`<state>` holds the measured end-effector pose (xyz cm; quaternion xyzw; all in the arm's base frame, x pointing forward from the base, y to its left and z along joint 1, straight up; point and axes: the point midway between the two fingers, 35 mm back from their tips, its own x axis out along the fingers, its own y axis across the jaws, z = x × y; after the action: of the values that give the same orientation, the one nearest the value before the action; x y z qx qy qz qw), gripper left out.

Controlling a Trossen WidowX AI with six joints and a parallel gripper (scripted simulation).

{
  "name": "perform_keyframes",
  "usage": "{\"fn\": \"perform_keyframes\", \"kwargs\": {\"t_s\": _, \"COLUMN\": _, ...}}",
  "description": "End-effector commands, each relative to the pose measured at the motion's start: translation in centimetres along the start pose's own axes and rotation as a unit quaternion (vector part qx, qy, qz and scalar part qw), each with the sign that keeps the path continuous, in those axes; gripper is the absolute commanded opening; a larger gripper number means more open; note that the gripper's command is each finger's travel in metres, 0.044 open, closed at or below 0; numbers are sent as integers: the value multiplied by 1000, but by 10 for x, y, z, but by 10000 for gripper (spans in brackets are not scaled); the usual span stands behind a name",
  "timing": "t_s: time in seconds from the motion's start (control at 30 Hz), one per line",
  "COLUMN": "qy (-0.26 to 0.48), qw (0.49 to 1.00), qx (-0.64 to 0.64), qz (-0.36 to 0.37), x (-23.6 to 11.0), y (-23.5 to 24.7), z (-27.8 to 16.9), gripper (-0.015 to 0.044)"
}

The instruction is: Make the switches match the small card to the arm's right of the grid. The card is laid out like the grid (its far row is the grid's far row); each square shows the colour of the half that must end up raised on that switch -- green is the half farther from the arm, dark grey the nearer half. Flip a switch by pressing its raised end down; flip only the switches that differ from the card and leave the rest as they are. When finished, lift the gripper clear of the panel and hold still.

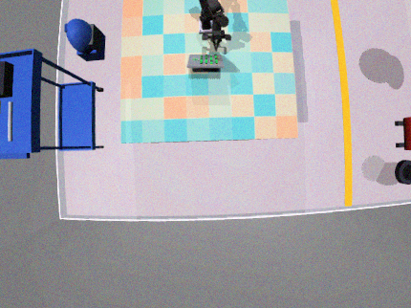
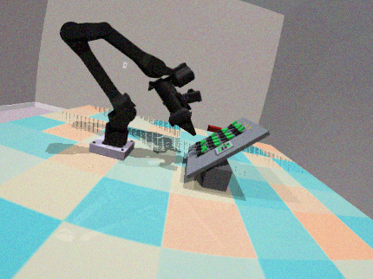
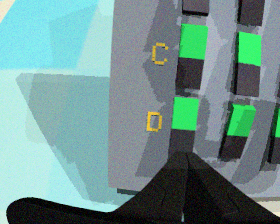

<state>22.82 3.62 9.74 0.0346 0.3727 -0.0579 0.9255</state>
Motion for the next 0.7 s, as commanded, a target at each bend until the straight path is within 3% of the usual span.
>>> {"fn": "perform_keyframes", "kwargs": {"t_s": 0.0, "qy": 5, "qw": 1000, "qx": -3, "qz": -1, "x": 9, "y": -1, "z": -5, "gripper": 0}}
{"fn": "perform_keyframes", "kwargs": {"t_s": 0.67, "qy": 5, "qw": 1000, "qx": -3, "qz": -2, "x": 23, "y": -1, "z": -5, "gripper": 0}}
